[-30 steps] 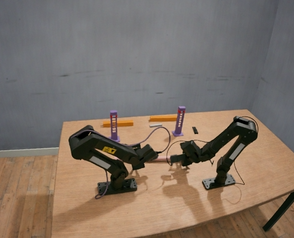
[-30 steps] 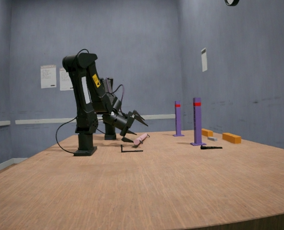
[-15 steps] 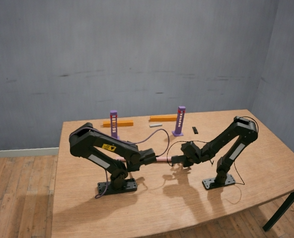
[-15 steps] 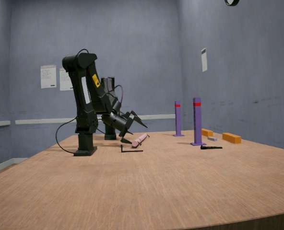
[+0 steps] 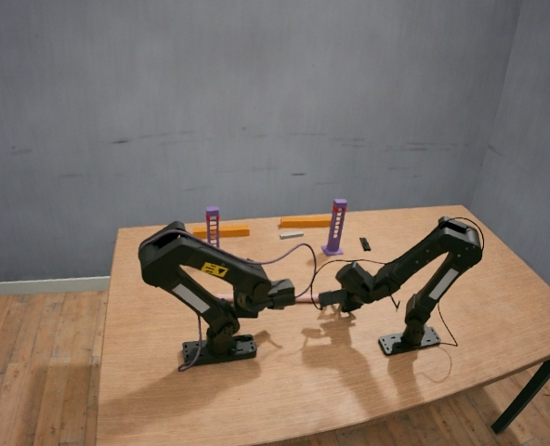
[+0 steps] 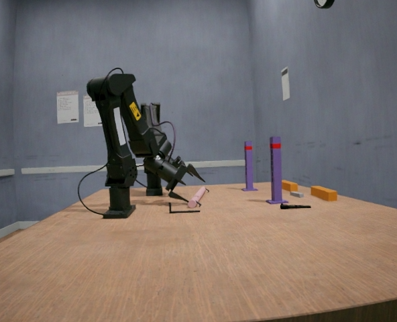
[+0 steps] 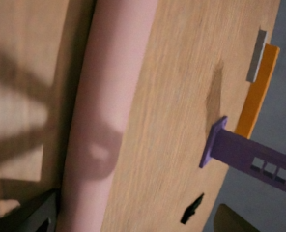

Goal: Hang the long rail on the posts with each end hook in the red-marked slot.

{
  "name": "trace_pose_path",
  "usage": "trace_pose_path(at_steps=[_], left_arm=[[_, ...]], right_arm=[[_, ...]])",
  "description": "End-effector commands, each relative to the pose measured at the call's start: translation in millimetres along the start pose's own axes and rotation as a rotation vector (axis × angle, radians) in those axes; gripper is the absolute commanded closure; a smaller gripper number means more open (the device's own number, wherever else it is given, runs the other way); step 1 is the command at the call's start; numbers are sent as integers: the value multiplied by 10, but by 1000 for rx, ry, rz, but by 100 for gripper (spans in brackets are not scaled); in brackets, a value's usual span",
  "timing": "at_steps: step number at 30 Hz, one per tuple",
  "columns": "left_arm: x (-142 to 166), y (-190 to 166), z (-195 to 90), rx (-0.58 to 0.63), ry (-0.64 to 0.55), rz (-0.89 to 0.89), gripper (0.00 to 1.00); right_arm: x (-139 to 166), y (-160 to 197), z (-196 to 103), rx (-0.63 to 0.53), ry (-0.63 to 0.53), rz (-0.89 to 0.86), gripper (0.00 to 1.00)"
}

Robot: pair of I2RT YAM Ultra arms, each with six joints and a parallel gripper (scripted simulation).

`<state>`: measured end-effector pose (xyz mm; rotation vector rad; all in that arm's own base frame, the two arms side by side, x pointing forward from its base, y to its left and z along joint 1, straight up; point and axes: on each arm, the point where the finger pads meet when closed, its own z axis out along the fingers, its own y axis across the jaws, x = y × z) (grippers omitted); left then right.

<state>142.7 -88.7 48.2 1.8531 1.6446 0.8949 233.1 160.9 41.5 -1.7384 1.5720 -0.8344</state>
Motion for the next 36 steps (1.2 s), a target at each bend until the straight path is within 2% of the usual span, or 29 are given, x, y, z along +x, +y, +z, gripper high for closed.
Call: trace_pose_path(at_steps=[1,3,5,10,16,31,36], left_arm=[[-47,-60,-45,179,37,88,52],[-55,-56,-34,263,63,101,52],[-55,-56,-34,263,63,101,52],[-59,37,24,373,112,68,52],[-62,108,54,350,126,27,52],[-66,110,51,349,124,27,52],[-66,110,51,349,124,27,52]], right_arm=[[-163,-193,55,-71,-19,72,14],[-166,-217,96,-126,-10,78,17],[-166,-217,96,-126,-10,78,17],[-175,-366,180,-182,7,115,24],[-188,-491,193,-143,6,132,33],[-182,-445,186,-150,6,123,51],[-182,-445,186,-150,6,123,52]])
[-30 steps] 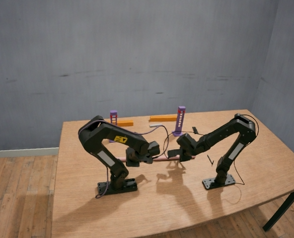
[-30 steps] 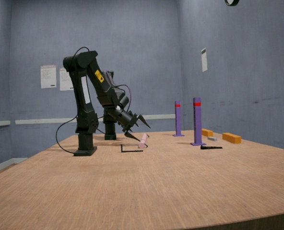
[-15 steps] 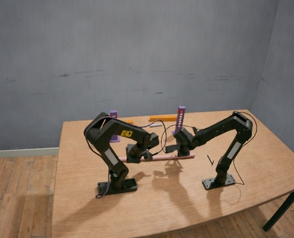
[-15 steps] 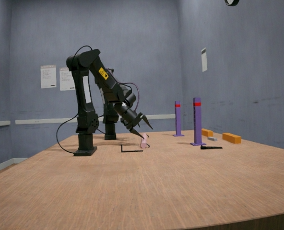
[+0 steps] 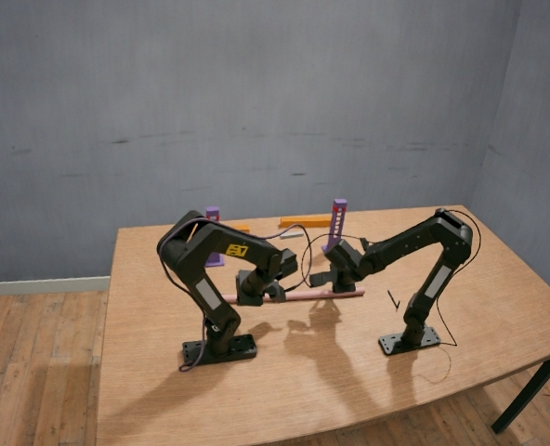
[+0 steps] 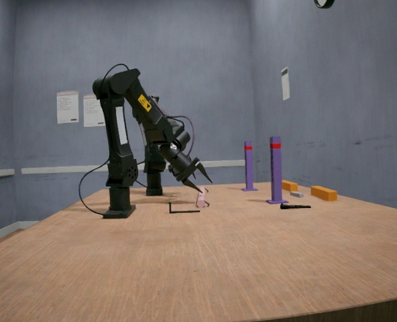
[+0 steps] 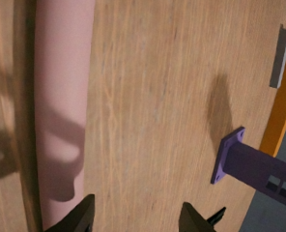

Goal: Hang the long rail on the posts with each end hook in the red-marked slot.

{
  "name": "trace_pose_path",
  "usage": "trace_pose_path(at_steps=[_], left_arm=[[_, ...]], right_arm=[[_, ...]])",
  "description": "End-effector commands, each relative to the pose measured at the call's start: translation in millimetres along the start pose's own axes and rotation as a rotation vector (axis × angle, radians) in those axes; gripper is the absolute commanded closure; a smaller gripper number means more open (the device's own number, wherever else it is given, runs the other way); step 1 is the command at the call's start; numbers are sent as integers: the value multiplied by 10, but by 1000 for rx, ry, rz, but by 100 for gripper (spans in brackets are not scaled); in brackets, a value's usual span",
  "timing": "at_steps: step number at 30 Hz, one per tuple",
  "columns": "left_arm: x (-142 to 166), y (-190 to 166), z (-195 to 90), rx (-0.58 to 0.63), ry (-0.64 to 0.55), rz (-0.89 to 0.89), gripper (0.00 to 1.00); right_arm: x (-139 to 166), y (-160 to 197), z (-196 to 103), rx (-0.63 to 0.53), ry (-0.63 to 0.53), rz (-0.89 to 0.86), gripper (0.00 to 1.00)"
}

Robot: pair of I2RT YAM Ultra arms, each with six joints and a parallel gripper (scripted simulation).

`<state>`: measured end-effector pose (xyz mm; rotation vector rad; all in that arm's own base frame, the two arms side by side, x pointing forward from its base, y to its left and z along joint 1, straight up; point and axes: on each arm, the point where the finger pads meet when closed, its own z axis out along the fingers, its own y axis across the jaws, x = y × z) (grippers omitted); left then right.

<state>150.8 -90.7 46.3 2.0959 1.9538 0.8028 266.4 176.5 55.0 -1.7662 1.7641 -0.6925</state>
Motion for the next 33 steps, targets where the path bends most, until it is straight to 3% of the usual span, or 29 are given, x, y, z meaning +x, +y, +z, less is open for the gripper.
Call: trace_pose_path(at_steps=[1,6,12,18,20,28,33], left_arm=[[-41,57,-50,2,-12,-9,52],[-41,57,-50,2,-12,-9,52],[-41,57,-50,2,-12,-9,52],[-41,57,-50,2,-12,-9,52],[-41,57,-50,2,-12,-9,52],[-41,57,-50,2,-12,-9,52],[-41,57,-50,2,-12,-9,52]], right_arm=[[-63,-70,-27,-2,-17,32,52],[-74,-26,6,-64,-25,64,52],[44,77,77,-356,14,63,52],[46,12,37,-567,14,83,52],[46,12,37,-567,14,83,52],[148,34,-88,-829,5,61,52],[286,185,-77,-897,30,39,52]])
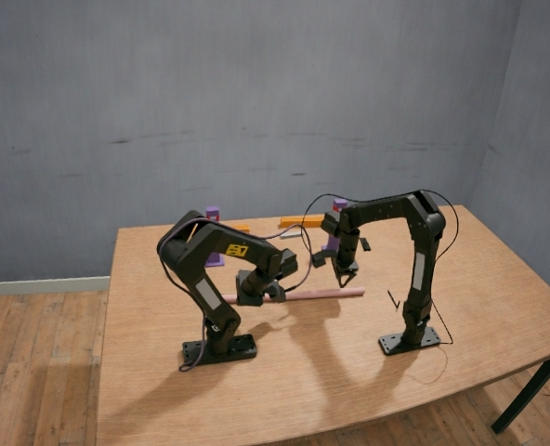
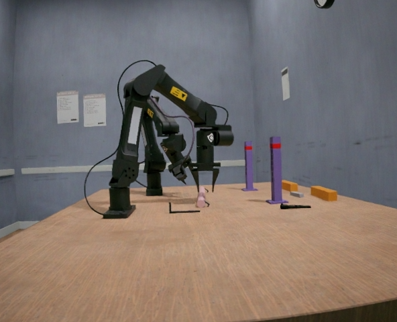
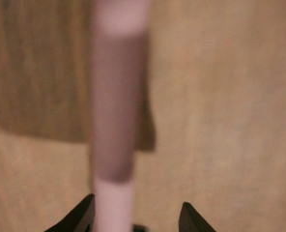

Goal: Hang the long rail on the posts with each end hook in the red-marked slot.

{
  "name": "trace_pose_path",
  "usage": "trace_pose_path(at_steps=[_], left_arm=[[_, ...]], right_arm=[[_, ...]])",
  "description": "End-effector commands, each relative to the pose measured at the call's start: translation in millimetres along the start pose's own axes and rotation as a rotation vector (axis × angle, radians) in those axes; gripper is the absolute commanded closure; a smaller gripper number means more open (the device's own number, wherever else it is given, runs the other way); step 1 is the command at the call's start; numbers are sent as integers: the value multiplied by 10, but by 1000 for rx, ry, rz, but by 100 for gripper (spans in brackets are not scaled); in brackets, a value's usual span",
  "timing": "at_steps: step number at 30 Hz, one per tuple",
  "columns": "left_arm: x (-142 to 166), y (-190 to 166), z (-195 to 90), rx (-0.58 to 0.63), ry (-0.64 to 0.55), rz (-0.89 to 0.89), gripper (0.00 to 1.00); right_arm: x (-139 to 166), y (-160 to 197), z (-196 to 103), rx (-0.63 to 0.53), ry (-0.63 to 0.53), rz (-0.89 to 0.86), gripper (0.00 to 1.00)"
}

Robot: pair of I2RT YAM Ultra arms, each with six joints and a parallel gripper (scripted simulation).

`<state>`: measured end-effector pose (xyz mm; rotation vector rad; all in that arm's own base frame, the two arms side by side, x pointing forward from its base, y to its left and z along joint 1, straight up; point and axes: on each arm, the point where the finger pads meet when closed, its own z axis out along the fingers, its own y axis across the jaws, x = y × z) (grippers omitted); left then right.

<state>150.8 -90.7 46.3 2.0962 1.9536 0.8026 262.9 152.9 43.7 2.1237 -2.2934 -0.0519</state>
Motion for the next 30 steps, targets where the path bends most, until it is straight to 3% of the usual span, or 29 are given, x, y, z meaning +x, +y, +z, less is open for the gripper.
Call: trace_pose_path(at_steps=[1,14,30], left_arm=[[-41,58,-50,2,-12,-9,52],[-41,58,-50,2,-12,-9,52],[-41,58,-50,2,-12,-9,52]], right_arm=[[60,107,-19,-80,13,-29,52],[9,93,-79,-62,-4,-34,52],[-28,122,242,-75,5,-27,52]])
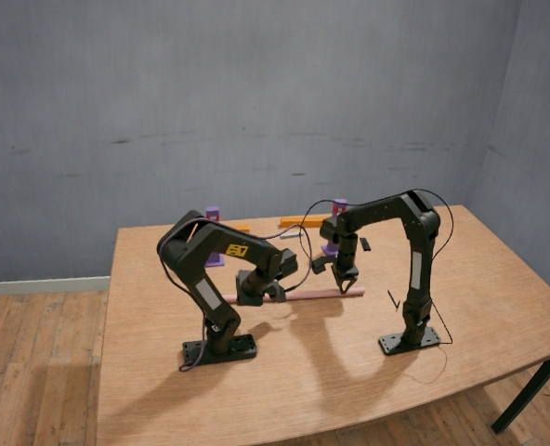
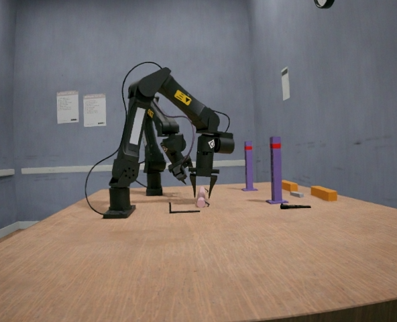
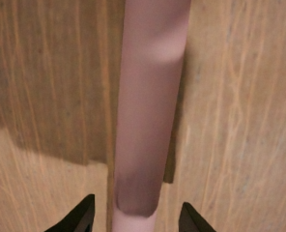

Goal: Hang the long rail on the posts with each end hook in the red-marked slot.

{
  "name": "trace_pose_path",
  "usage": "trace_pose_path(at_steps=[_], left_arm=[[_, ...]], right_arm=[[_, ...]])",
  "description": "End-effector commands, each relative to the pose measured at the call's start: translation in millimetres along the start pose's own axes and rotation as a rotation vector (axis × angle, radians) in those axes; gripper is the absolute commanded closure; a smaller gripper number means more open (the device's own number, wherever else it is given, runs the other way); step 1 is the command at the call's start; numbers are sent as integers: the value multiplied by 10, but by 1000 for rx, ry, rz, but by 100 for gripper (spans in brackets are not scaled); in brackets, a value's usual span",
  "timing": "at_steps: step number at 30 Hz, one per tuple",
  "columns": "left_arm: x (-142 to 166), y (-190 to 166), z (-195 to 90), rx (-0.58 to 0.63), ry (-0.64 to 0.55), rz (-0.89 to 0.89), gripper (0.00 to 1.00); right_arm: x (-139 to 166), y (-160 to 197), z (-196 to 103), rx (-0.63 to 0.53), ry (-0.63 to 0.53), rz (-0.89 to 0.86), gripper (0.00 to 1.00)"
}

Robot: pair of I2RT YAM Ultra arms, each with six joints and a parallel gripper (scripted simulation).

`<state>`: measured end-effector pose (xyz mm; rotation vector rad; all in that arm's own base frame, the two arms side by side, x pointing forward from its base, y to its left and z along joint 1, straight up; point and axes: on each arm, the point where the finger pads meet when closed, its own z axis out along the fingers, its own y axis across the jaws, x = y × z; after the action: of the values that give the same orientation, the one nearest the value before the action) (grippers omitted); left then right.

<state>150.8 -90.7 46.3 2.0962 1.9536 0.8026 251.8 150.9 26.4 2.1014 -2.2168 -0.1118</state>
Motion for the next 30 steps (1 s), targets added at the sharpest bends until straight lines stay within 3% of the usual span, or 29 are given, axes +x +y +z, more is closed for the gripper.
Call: trace_pose_path(at_steps=[1,9,19,30], left_arm=[[-41,58,-50,2,-12,-9,52],[-41,58,-50,2,-12,-9,52],[-41,58,-50,2,-12,-9,52],[-41,58,-50,2,-12,-9,52]], right_arm=[[-60,12,81,2,-19,-5,52],[-65,7,145,10,-24,-7,52],[-46,-3,119,18,-30,-5,69],[-21,4,120,18,-30,-4,79]])
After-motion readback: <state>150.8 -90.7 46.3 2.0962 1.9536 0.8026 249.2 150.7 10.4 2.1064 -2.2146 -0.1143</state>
